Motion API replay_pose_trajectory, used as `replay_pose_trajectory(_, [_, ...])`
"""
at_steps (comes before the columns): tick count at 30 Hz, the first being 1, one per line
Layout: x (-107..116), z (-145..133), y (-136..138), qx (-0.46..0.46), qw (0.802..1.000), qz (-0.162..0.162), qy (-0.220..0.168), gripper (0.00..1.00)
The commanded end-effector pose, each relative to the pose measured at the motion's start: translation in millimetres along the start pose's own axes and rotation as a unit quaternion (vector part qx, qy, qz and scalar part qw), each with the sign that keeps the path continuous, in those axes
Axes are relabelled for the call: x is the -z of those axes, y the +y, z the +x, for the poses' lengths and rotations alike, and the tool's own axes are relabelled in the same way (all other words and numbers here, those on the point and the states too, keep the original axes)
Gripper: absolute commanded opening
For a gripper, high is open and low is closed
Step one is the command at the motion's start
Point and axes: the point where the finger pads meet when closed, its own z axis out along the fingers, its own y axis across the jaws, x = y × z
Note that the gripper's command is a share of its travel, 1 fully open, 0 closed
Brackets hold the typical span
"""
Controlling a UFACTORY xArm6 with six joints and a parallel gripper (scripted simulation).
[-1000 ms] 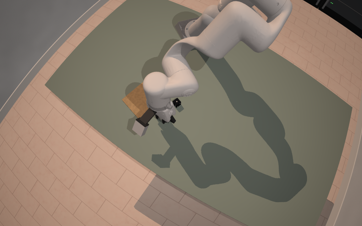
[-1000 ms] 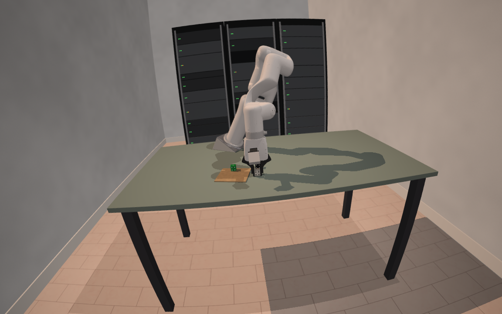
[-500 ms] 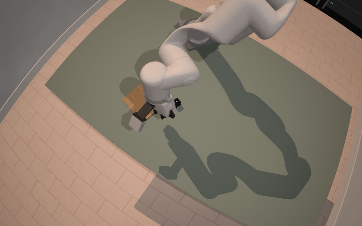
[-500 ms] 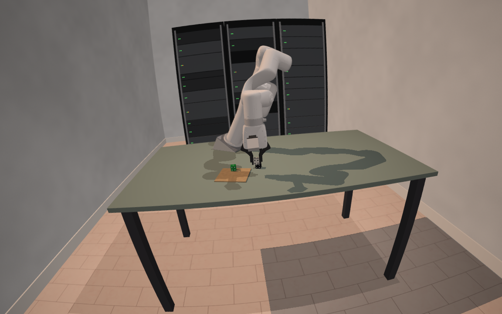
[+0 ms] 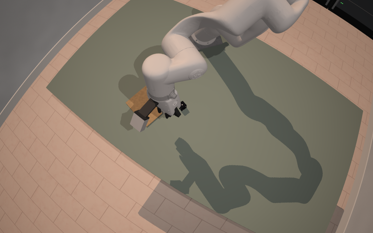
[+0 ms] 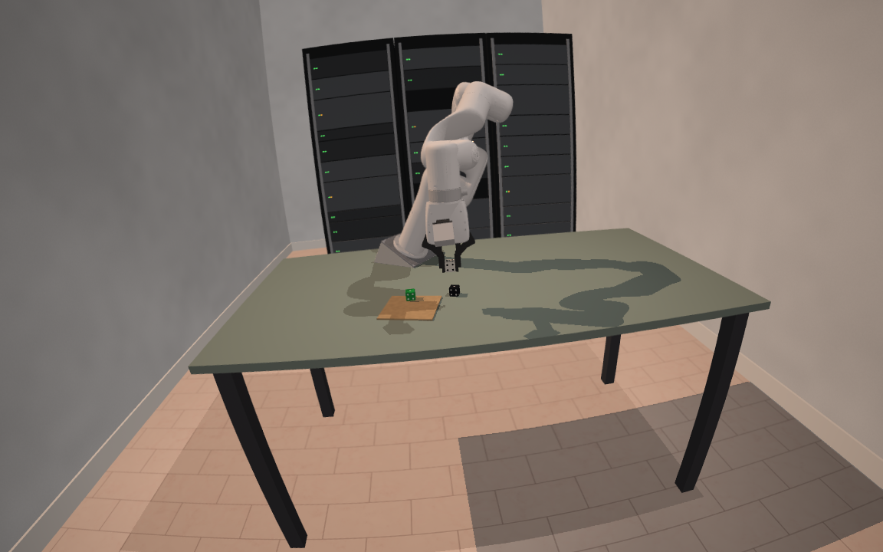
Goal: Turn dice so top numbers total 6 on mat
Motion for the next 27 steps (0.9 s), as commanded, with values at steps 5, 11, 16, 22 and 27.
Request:
replay_pose_trajectory(5, [1, 1, -2, 0.019, 1.0, 0.0, 0.002, 0.21])
replay_pose_trajectory(11, [-2, -4, -13, 0.142, 0.99, -0.001, 0.001, 0.21])
replay_pose_trajectory(16, [-4, -7, -20, 0.221, 0.975, -0.001, 0.001, 0.21])
replay_pose_trajectory(22, [-6, -10, -26, 0.283, 0.959, -0.001, 0.001, 0.21])
replay_pose_trajectory(27, [-9, -14, -34, 0.373, 0.928, -0.001, 0.001, 0.21])
